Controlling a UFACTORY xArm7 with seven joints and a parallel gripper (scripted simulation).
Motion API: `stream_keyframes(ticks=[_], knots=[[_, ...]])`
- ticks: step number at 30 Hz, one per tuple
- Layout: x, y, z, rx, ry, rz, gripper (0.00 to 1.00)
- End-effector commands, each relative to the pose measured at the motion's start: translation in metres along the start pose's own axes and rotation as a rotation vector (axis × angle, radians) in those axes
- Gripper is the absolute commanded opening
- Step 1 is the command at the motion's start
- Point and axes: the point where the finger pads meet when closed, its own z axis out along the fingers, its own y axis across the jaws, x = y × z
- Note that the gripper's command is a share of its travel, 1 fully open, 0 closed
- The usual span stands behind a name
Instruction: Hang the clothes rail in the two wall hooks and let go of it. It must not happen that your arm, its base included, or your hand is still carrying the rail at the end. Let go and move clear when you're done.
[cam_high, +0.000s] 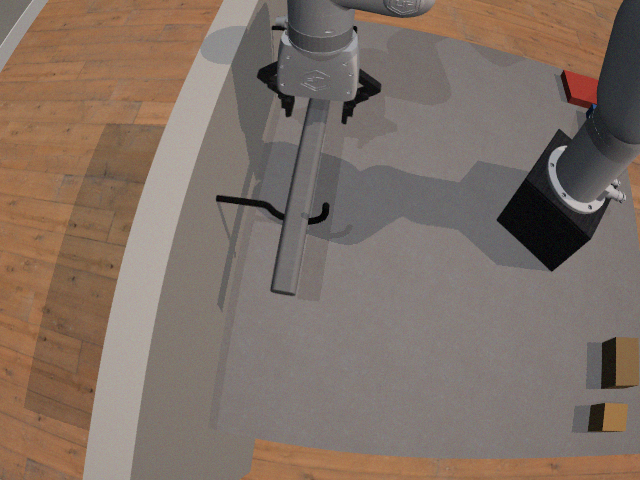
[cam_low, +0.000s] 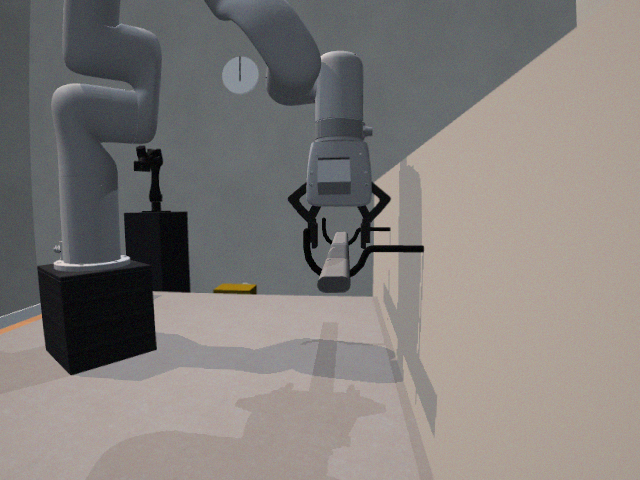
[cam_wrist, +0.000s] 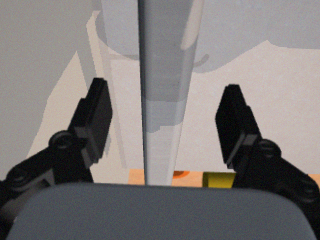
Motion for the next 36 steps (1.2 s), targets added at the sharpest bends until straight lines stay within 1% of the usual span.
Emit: stream_keyframes(ticks=[1,25,36], knots=[[0.0000,-0.0014,-0.0012,0.004,0.001,0.000,0.81],[0.0000,-0.0014,-0.0012,0.004,0.001,0.000,0.81],[0.0000,-0.0015,-0.0058,0.004,0.001,0.000,0.81]])
